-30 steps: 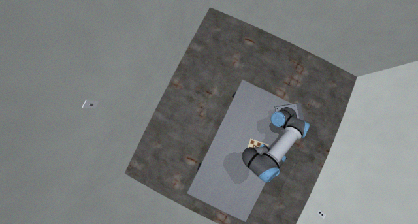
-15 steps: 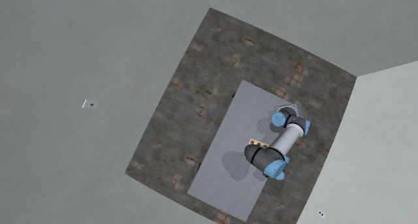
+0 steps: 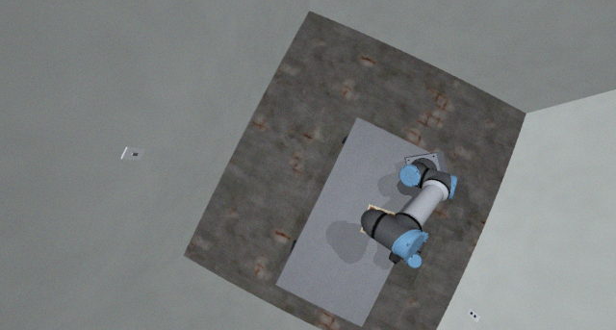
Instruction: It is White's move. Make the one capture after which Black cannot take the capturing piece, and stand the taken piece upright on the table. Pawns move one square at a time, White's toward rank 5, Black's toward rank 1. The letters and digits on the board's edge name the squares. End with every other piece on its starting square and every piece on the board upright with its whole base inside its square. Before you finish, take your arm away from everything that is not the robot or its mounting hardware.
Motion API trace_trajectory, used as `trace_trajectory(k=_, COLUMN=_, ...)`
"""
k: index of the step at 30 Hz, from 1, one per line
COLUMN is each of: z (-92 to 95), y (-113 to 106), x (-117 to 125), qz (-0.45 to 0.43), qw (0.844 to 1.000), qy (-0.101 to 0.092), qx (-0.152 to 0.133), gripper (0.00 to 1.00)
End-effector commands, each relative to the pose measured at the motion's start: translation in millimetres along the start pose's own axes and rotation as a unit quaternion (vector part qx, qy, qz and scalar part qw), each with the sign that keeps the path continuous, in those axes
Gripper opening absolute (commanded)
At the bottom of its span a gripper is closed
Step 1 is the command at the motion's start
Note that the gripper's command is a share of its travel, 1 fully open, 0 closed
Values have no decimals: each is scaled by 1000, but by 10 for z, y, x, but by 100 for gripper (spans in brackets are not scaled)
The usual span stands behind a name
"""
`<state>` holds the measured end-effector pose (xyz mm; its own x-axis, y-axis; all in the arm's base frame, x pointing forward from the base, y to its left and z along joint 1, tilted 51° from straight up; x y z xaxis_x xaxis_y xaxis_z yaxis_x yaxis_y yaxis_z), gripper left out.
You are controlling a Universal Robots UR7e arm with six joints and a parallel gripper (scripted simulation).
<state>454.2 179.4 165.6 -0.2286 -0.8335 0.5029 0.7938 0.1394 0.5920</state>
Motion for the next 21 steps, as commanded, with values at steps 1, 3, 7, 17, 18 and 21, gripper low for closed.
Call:
trace_trajectory(k=1, z=6, y=1, x=-1, qz=0, qw=1000, qy=0, qx=0, gripper=0)
trace_trajectory(k=3, z=5, y=-39, x=-23, qz=10, qw=1000, qy=0, qx=0, gripper=0)
trace_trajectory(k=7, z=9, y=-420, x=-203, qz=108, qw=994, qy=0, qx=0, gripper=0)
trace_trajectory(k=17, z=13, y=-533, x=-247, qz=136, qw=991, qy=0, qx=0, gripper=0)
trace_trajectory(k=18, z=13, y=-533, x=-247, qz=136, qw=991, qy=0, qx=0, gripper=0)
trace_trajectory(k=21, z=13, y=-533, x=-247, qz=136, qw=991, qy=0, qx=0, gripper=0)
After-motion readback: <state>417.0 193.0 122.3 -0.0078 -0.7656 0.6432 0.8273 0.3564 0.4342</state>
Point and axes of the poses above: the point where the finger pads meet when closed, its own z axis back along the fingers, its own x axis across the jaws, y = z × x, the point moved 9 cm from there along z, back along the fingers, and after that the axes turned 5 degrees about -z, right-handed, at the moved point
